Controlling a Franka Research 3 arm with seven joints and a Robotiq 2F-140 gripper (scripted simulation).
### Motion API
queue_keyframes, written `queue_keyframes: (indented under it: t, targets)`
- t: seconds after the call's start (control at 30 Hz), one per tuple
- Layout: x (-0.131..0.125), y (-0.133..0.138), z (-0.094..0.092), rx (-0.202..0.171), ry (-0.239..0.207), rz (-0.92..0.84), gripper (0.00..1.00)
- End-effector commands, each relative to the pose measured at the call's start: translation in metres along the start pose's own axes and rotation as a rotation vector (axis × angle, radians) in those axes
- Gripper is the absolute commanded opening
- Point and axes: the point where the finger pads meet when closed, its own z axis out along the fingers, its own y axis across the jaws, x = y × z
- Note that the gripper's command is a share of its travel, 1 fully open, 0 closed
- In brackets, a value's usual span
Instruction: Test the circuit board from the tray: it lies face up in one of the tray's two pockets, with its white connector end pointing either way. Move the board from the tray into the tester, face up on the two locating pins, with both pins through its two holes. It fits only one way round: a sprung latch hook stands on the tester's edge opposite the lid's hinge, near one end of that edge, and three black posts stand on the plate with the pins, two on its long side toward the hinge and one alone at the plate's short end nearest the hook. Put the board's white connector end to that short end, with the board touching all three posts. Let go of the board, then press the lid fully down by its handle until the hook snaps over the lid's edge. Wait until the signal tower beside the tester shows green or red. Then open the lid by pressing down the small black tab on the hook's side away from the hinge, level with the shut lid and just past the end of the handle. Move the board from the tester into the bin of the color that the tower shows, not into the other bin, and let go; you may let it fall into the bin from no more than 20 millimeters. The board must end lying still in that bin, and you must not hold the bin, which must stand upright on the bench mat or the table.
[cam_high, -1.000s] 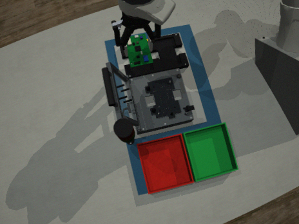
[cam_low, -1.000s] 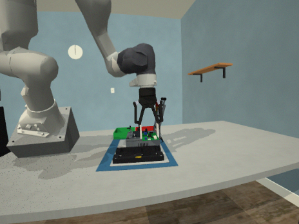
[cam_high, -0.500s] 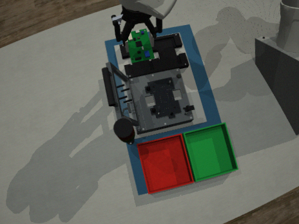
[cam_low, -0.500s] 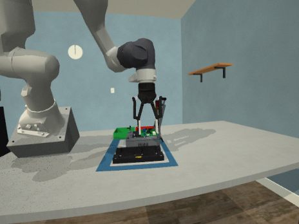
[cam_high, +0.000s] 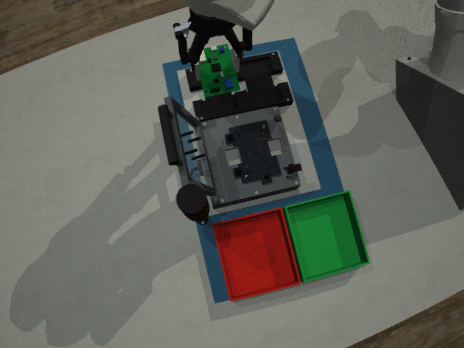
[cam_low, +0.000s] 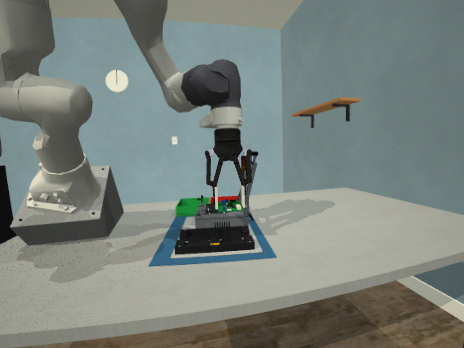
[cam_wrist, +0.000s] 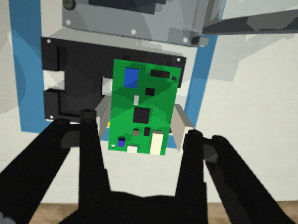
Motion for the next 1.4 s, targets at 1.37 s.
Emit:
queue_keyframes:
  t: [1.37]
  targets:
    - [-0.0001,0.0003,-0.0008,0.0,0.0,0.461,0.46]
